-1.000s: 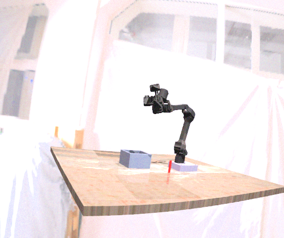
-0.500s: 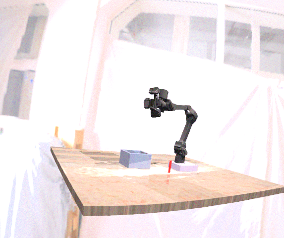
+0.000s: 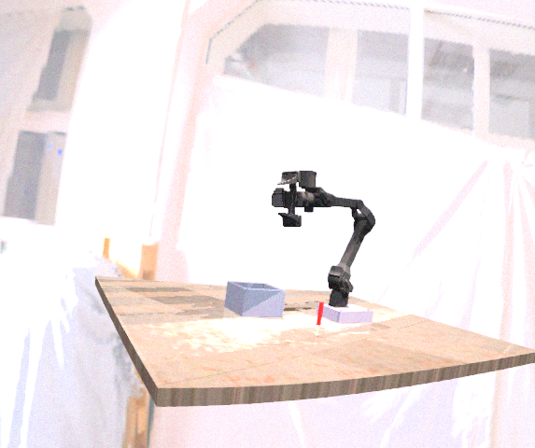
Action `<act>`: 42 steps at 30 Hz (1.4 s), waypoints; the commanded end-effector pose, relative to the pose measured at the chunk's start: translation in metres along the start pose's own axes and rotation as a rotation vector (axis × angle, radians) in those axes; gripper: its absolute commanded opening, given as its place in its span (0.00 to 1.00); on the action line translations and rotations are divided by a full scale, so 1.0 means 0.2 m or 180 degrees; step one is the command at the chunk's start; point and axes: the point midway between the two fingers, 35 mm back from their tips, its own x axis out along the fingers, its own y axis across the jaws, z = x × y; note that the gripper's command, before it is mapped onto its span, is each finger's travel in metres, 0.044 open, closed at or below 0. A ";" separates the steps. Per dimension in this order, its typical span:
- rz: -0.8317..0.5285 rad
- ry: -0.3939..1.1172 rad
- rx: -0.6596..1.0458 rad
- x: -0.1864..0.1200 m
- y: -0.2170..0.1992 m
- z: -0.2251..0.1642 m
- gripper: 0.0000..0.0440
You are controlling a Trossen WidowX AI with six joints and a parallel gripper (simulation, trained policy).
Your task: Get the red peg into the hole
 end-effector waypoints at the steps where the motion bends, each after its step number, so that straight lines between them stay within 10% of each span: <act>1: -0.0048 -0.0074 -0.0135 -0.03 0.00 0.01 1.00; 25: -0.0508 -0.0295 -0.1159 -0.18 -0.05 -0.08 1.00; 42: -0.2134 -0.0096 -0.0847 -0.25 -0.72 -0.16 1.00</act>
